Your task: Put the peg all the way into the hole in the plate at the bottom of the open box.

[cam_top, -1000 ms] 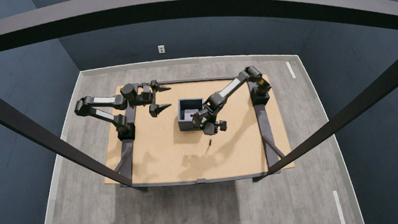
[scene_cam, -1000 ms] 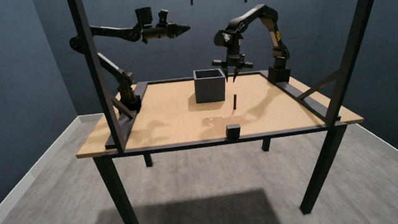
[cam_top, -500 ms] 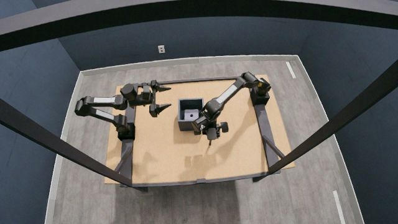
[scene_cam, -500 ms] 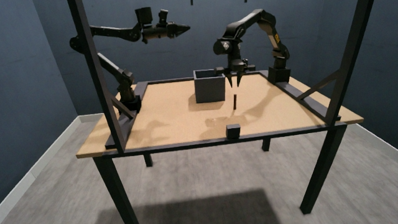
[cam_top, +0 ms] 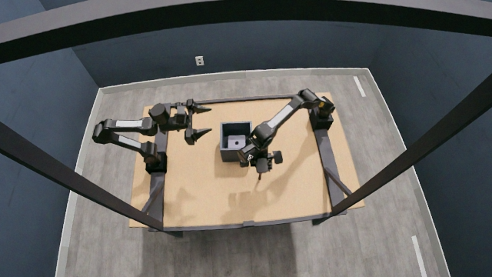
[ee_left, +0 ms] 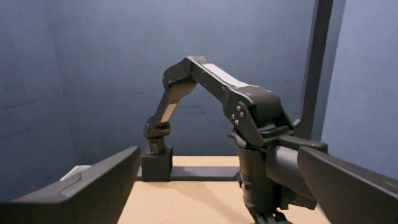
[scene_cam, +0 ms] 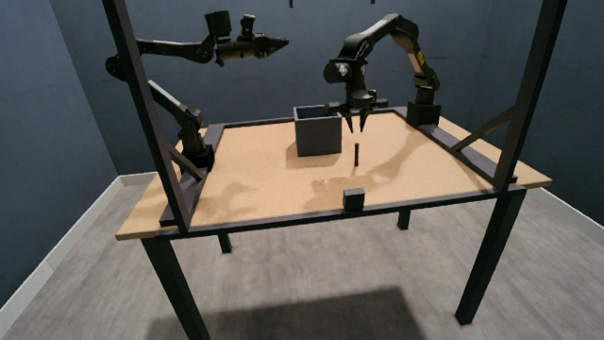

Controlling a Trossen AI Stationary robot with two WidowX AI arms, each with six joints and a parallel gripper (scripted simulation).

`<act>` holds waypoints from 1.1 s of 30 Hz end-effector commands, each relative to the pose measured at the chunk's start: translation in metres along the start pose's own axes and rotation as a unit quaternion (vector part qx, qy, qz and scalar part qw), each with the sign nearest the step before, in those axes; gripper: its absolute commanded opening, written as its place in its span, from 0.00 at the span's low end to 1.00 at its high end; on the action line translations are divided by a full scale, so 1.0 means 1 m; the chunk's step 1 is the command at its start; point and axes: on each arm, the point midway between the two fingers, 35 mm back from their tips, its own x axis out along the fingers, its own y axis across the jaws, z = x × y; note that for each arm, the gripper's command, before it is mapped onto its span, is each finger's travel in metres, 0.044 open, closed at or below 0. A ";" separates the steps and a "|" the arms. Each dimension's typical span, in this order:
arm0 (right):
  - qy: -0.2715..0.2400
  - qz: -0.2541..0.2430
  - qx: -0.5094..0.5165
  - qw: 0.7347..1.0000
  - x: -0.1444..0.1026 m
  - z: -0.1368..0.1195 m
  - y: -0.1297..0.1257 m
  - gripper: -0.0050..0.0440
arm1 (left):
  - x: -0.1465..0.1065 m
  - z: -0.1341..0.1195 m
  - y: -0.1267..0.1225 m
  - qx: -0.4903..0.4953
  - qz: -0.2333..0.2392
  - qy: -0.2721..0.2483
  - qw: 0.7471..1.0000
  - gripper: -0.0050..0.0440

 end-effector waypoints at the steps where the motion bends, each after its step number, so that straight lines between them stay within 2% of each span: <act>1: -0.025 -0.033 -0.010 0.999 -0.028 0.012 -0.005 0.36 | -0.002 0.005 0.001 -0.001 0.001 -0.007 1.000 1.00; 8: -0.009 -0.015 -0.003 1.000 -0.014 0.004 0.000 0.36 | -0.002 0.005 0.001 -0.001 0.001 -0.007 1.000 1.00; 9: -0.002 -0.004 -0.001 1.000 0.004 0.002 0.001 0.36 | -0.002 0.005 0.001 -0.001 0.001 -0.007 1.000 1.00; 10: -0.001 -0.004 -0.001 1.000 0.006 0.001 0.002 0.36 | -0.002 0.005 0.001 -0.001 0.001 -0.007 1.000 1.00; 15: -0.005 -0.008 -0.002 1.000 0.003 0.004 -0.001 0.36 | -0.002 0.005 0.001 -0.001 0.001 -0.007 1.000 1.00; 19: 0.000 -0.002 -0.001 1.000 0.019 0.001 0.002 0.36 | -0.002 0.005 0.001 -0.001 0.001 -0.007 1.000 1.00; 29: -0.002 -0.005 -0.001 1.000 0.033 0.002 0.000 0.36 | -0.002 0.005 0.001 -0.001 0.001 -0.007 1.000 1.00; 30: -0.007 -0.012 -0.003 1.000 0.025 0.006 -0.004 0.36 | -0.002 0.005 0.001 -0.001 0.001 -0.007 1.000 1.00; 32: -0.007 -0.012 -0.003 1.000 0.025 0.006 -0.004 0.36 | -0.002 0.005 0.001 -0.001 0.001 -0.007 1.000 1.00; 33: -0.002 -0.004 -0.001 1.000 0.036 0.002 0.000 0.36 | -0.002 0.005 0.001 -0.001 0.001 -0.007 1.000 1.00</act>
